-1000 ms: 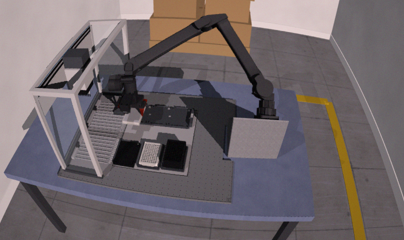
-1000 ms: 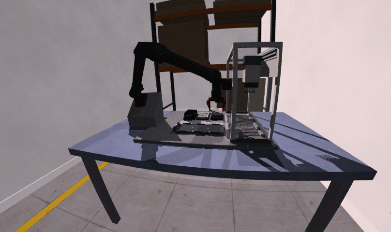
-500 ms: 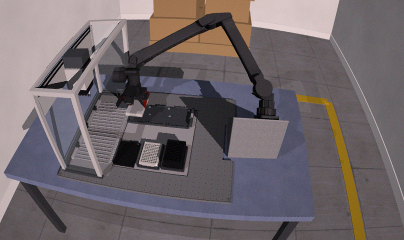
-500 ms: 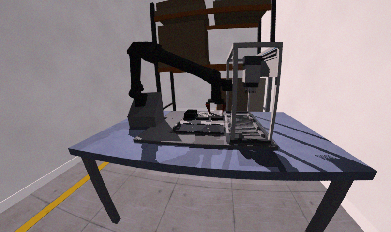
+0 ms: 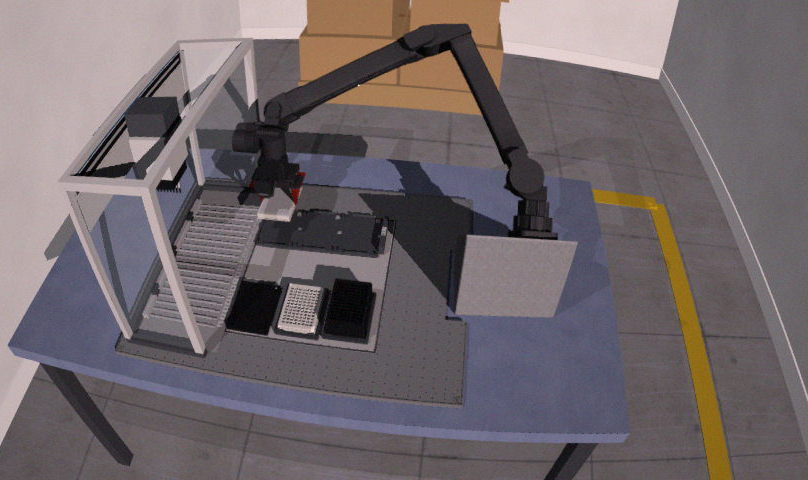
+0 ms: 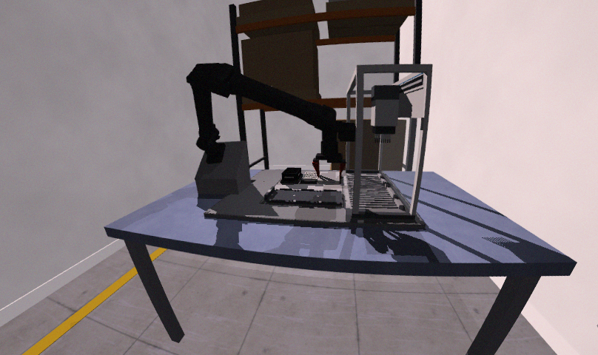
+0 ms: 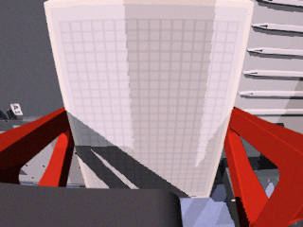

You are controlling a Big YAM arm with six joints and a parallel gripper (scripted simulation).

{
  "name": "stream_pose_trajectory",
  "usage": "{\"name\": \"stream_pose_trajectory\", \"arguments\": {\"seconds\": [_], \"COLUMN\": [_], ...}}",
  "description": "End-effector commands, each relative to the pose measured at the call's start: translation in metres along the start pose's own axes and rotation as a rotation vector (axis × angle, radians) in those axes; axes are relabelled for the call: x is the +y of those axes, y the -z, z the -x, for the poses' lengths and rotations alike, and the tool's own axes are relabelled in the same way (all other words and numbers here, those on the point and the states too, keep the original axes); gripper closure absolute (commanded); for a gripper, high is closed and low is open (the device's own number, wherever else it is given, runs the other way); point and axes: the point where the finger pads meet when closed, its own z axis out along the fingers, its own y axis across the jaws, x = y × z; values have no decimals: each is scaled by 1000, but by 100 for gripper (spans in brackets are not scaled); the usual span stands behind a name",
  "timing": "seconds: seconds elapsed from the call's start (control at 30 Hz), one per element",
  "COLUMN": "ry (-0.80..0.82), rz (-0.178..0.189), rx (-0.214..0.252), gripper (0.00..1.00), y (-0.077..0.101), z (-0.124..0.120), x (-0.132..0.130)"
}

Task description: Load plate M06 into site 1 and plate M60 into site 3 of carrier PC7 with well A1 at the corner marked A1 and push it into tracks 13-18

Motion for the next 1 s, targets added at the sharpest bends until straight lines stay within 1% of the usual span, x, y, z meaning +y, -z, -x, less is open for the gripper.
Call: {"name": "stream_pose_trajectory", "arguments": {"seconds": [0.0, 0.07, 0.1, 0.77, 0.8, 0.83, 0.87, 0.97], "ry": [24, 24, -2, -2, -3, 9, 14, 14], "rz": [-54, -54, -38, -38, -36, -7, -3, -2], "rx": [-5, -5, -3, -3, -3, -5, -5, -5], "gripper": [100, 100, 100, 100, 100, 100, 100, 100], "y": [23, 23, 17, 17, 9, -8, -13, -21], "z": [12, 13, 0, 0, -4, 1, 4, 4], "x": [-23, -23, -14, -14, -13, -4, -4, -4]}}
